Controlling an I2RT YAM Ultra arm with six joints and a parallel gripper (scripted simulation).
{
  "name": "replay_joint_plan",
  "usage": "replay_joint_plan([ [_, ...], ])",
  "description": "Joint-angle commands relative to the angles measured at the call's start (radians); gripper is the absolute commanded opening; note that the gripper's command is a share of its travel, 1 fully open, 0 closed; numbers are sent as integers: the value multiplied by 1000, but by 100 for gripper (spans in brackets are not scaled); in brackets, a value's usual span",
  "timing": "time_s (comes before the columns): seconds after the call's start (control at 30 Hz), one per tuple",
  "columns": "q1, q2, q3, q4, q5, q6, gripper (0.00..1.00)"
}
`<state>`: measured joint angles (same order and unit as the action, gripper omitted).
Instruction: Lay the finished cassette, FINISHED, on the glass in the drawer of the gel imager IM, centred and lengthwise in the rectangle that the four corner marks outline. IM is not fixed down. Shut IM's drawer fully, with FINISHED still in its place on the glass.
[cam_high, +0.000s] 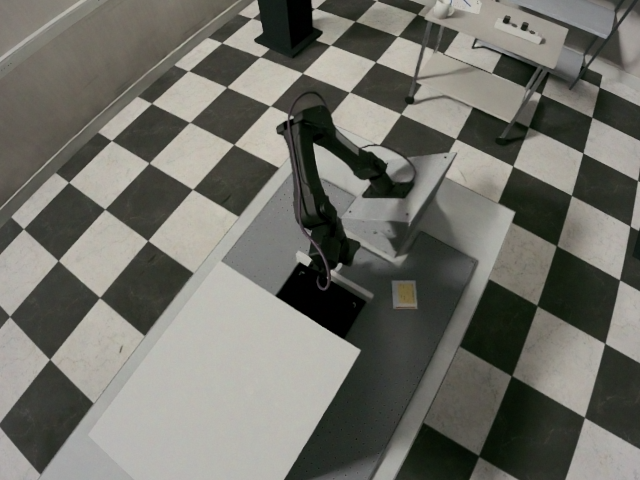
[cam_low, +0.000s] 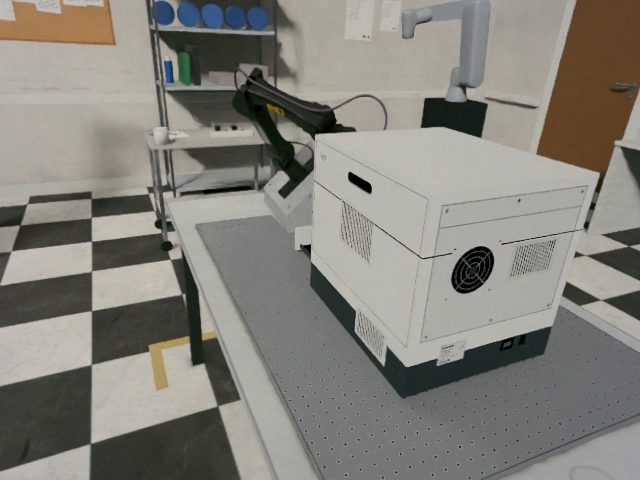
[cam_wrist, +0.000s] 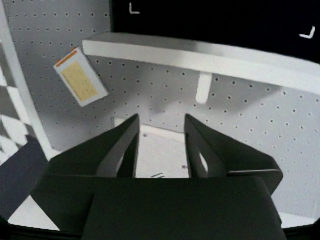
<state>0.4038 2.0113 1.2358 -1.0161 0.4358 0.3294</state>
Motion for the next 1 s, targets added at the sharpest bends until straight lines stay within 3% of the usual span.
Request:
replay_joint_plan([
  [0.0, 48, 19, -26, -68, 98, 117, 35],
  [0.13, 118, 30, -53, -115, 195, 217, 35],
  [0.17, 134, 43, -36, -122, 217, 242, 35],
  [0.33, 128, 64, -1, -146, 216, 273, 35],
  [0.97, 138, 51, 2, -153, 216, 280, 35],
])
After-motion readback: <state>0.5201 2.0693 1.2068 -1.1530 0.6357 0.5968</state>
